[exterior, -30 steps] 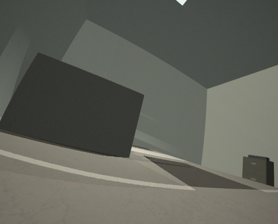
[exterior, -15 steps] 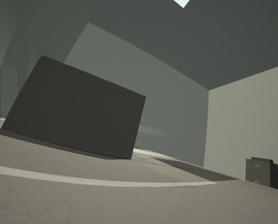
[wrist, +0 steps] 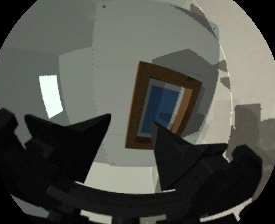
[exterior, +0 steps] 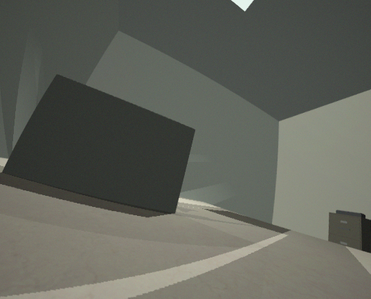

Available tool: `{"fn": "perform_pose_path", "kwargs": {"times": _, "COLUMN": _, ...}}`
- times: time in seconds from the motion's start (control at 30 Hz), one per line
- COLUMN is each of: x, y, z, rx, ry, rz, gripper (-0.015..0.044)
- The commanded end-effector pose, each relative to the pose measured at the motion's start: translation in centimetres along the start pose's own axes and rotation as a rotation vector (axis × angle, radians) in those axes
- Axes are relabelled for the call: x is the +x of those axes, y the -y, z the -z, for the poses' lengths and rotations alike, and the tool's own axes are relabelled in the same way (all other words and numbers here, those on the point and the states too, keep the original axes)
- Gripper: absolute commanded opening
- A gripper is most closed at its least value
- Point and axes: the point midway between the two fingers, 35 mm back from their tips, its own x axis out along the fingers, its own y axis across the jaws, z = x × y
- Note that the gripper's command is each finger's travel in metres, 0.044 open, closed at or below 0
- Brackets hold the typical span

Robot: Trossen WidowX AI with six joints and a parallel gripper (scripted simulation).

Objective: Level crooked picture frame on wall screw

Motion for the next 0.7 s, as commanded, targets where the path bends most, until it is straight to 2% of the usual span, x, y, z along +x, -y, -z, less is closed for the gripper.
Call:
{"fn": "perform_pose_path", "kwargs": {"times": 0.0, "x": -3.0, "y": 0.5, "z": 0.5, "rx": 0.098, "ry": -0.009, "rz": 0.005, "gripper": 0.026}}
{"fn": "perform_pose_path", "kwargs": {"times": 0.1, "x": -4.6, "y": 0.8, "z": 0.9, "rx": 0.152, "ry": -0.01, "rz": 0.005, "gripper": 0.026}}
{"fn": "perform_pose_path", "kwargs": {"times": 0.27, "x": -4.4, "y": 0.4, "z": 0.1, "rx": 0.131, "ry": -0.001, "rz": -0.002, "gripper": 0.026}}
{"fn": "perform_pose_path", "kwargs": {"times": 0.47, "x": -8.4, "y": -0.7, "z": -2.1, "rx": 0.209, "ry": -0.004, "rz": -0.001, "gripper": 0.026}}
{"fn": "perform_pose_path", "kwargs": {"times": 0.67, "x": -12.7, "y": -2.4, "z": -1.8, "rx": 0.29, "ry": -0.009, "rz": 0.005, "gripper": 0.026}}
